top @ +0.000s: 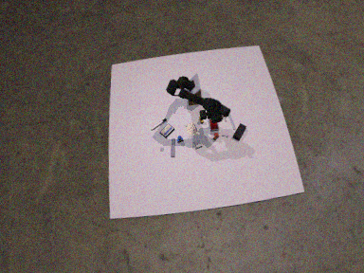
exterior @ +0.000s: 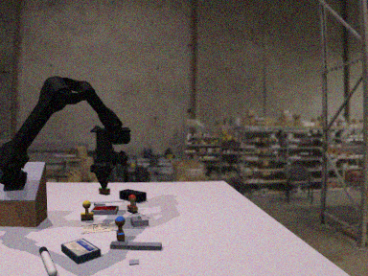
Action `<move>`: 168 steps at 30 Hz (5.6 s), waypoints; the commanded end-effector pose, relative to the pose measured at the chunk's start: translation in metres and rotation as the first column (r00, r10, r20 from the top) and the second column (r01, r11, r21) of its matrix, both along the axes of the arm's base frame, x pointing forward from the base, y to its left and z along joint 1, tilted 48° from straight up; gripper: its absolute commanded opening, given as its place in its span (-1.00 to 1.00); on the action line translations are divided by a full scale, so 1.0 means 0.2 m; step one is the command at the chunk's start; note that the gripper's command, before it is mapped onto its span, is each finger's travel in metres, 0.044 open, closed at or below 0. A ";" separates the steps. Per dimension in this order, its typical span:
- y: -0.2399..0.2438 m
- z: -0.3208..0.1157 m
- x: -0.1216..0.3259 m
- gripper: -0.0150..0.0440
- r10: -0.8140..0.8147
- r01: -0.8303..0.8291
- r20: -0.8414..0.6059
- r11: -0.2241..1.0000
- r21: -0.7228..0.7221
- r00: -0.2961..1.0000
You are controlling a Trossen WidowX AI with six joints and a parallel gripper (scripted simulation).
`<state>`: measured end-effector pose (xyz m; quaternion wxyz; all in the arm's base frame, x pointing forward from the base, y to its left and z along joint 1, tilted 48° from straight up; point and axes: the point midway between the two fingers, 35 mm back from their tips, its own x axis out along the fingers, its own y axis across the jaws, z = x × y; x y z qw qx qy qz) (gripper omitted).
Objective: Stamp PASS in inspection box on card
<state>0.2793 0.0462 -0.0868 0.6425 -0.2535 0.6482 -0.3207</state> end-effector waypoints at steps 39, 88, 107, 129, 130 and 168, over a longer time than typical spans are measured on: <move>-0.10 -0.10 0.00 -0.49 0.000 0.000 0.003 1.000 0.003 1.000; -0.19 -0.18 -0.01 -0.49 -0.004 0.004 0.007 1.000 0.000 1.000; -0.20 -0.19 -0.01 -0.49 -0.004 0.004 0.007 1.000 0.000 1.000; -0.21 -0.19 -0.01 -0.49 -0.004 0.004 0.007 1.000 0.000 1.000; -0.21 -0.19 -0.01 -0.49 -0.004 0.004 0.007 1.000 0.000 1.000; -0.21 -0.19 -0.01 -0.49 -0.004 0.004 0.007 1.000 0.000 1.000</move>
